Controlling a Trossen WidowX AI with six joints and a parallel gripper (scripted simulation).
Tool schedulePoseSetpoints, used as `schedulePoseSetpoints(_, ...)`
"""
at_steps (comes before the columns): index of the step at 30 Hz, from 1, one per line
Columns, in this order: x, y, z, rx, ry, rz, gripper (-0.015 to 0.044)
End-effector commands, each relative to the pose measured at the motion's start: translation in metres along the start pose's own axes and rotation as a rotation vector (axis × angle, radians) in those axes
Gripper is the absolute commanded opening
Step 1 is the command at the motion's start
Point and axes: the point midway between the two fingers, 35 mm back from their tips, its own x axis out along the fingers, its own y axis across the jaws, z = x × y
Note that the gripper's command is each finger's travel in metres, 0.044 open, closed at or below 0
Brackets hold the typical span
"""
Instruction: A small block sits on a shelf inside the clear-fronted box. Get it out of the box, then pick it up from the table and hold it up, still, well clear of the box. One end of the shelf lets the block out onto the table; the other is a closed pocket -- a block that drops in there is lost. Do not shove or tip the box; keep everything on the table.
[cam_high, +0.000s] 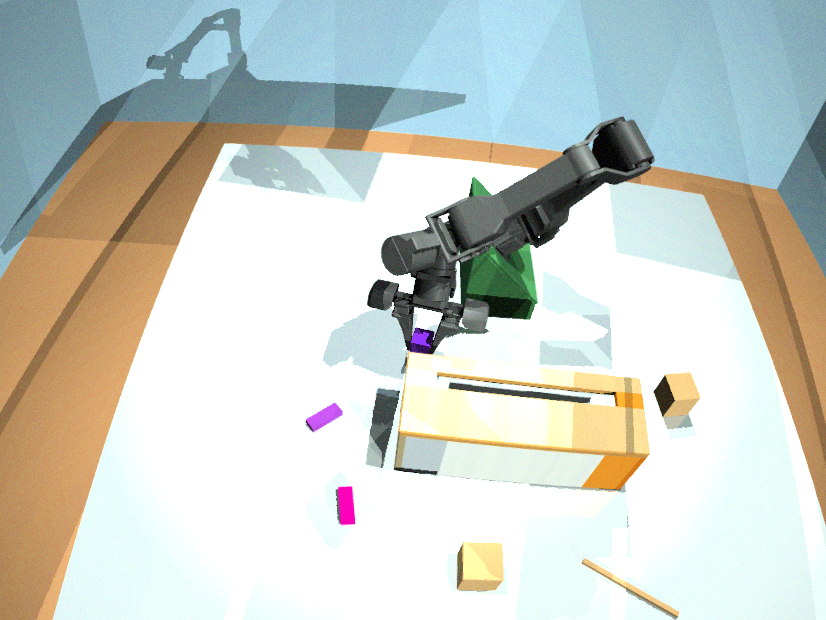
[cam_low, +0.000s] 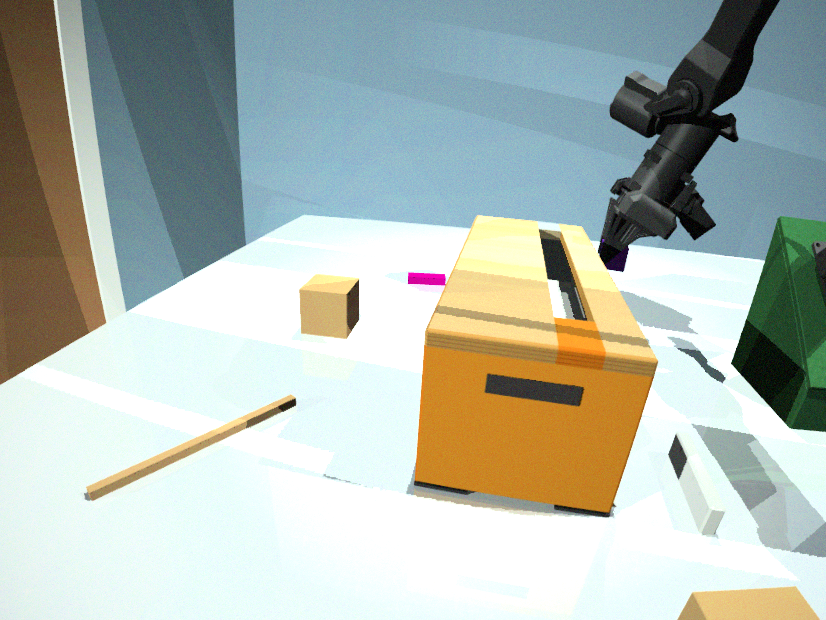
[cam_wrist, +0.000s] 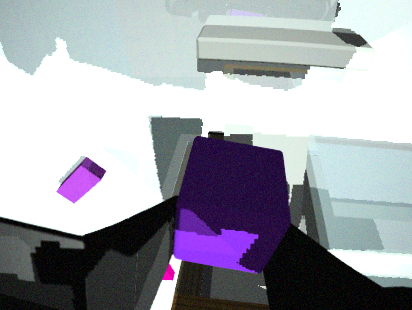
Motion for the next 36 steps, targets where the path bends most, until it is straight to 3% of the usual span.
schedulePoseSetpoints(1, -0.021, 0.003, -0.014, 0.098, 0.021, 0.053, 0.0)
schedulePoseSetpoints(12, -0.069, 0.003, -0.036, 0.328, 0.074, 0.16, 0.0)
schedulePoseSetpoints(36, -0.069, 0.003, -0.036, 0.331, 0.075, 0.162, 0.0)
